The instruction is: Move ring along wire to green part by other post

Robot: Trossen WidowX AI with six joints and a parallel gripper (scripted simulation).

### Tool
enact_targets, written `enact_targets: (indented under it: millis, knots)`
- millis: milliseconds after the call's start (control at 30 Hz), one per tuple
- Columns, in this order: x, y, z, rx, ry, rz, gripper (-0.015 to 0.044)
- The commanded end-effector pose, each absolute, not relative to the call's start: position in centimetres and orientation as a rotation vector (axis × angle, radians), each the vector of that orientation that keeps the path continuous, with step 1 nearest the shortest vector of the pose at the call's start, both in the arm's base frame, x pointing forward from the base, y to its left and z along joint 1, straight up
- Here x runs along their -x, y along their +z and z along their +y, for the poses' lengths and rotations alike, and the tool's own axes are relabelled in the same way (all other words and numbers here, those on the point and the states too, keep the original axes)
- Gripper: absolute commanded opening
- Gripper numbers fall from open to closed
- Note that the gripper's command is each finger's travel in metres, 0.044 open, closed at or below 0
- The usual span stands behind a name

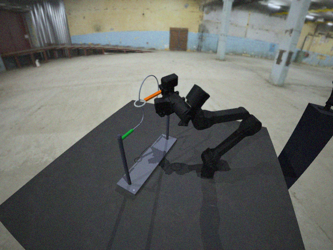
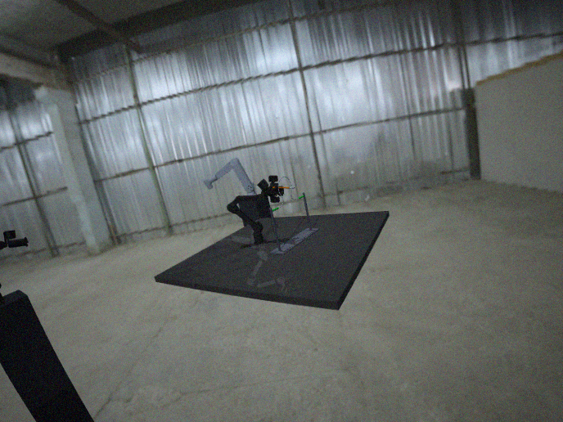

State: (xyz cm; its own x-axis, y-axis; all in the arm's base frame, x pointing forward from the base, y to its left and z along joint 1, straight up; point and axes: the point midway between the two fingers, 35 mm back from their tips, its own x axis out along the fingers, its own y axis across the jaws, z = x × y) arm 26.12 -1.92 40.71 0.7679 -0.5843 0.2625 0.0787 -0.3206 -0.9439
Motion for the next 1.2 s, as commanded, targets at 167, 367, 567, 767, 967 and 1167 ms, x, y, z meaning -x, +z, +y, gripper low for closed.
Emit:
enact_targets:
  millis: [167,367,567,767,967,1167]
  knots:
    - [-26.1,40.8,-1.8,1.895,-0.72,0.371,-0.015]
    - [-26.1,40.8,-1.8,1.949,-0.731,0.36,-0.015]
    - [-26.1,40.6,-2.0,1.98,-0.738,0.353,-0.015]
    - [-26.0,40.0,-2.4,1.972,-0.737,0.355,-0.015]
    - [-25.7,39.6,-2.4,1.945,-0.773,0.384,-0.015]
    - [-25.2,39.0,-2.4,1.914,-0.805,0.415,-0.015]
